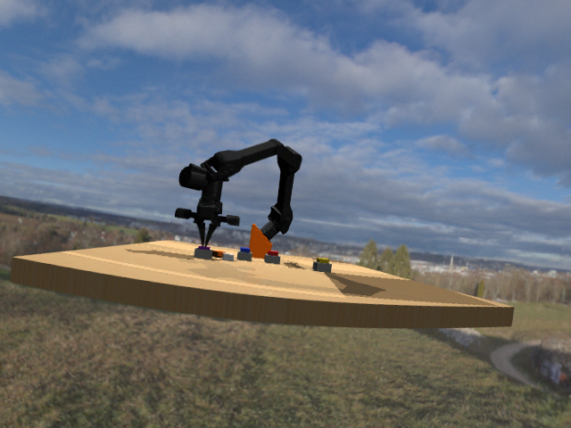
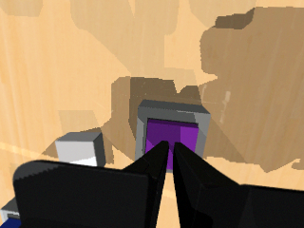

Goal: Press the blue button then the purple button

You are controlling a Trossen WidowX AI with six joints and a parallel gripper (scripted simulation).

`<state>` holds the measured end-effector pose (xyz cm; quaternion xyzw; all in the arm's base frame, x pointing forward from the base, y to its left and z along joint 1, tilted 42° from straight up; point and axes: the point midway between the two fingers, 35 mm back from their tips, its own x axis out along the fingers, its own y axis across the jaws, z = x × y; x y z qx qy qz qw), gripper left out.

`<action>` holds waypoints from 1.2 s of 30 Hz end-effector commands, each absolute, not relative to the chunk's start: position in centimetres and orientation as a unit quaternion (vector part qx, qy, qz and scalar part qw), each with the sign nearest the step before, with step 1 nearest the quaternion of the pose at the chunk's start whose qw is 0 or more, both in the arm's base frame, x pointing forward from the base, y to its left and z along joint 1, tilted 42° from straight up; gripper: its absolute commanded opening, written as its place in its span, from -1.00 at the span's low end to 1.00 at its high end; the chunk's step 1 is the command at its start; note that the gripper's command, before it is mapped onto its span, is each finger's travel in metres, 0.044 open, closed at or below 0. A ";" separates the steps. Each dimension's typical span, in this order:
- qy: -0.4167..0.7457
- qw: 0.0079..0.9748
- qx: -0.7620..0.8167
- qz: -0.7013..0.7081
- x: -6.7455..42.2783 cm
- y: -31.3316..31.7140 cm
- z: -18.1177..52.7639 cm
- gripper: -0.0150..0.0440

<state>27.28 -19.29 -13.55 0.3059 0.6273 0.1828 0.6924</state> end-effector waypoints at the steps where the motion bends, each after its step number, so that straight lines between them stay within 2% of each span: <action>1: 0.627 0.692 0.309 0.182 27.3 -19.2 -13.6 -0.42; 20: 0.627 0.692 0.309 0.181 26.8 -21.3 -11.2 -0.42; 25: 0.631 0.692 0.304 0.172 29.6 -18.8 -5.8 0.02; 34: 0.632 0.695 0.301 0.163 32.3 -9.5 6.5 0.82; 36: 0.631 0.695 0.302 0.164 32.1 -7.0 9.1 0.86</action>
